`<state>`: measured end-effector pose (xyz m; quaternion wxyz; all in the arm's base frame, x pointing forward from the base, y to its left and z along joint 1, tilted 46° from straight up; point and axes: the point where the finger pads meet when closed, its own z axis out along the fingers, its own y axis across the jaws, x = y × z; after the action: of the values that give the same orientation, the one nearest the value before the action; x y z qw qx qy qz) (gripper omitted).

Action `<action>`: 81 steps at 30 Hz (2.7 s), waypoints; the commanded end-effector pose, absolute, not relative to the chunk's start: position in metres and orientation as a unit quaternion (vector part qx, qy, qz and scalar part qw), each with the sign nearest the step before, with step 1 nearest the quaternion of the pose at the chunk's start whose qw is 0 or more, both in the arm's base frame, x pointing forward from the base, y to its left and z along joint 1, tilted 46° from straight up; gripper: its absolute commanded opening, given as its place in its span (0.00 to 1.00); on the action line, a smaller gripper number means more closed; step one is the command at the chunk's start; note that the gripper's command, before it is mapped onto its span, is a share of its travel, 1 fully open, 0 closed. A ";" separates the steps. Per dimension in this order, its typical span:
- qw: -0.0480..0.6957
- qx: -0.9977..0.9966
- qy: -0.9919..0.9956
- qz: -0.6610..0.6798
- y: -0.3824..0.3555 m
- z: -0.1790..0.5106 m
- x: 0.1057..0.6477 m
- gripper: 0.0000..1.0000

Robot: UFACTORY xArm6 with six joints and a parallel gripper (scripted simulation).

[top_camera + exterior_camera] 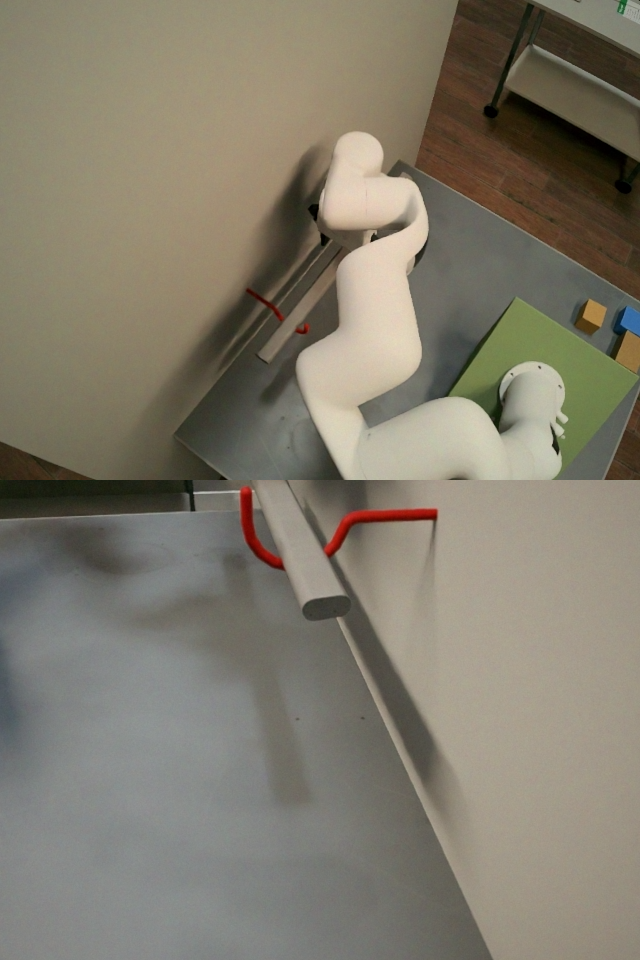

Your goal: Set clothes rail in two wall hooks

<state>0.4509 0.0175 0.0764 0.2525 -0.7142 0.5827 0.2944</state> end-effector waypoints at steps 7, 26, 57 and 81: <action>0.253 -0.714 0.583 0.293 0.013 0.081 0.453 0.82; 0.253 -0.714 0.583 0.293 0.001 0.093 0.455 0.82; 0.253 -0.714 0.583 0.293 -0.031 0.125 0.460 0.82; 0.253 -0.714 0.583 0.293 -0.037 0.131 0.461 0.82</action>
<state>0.4605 -0.0358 0.1294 0.2524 -0.7142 0.5826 0.2945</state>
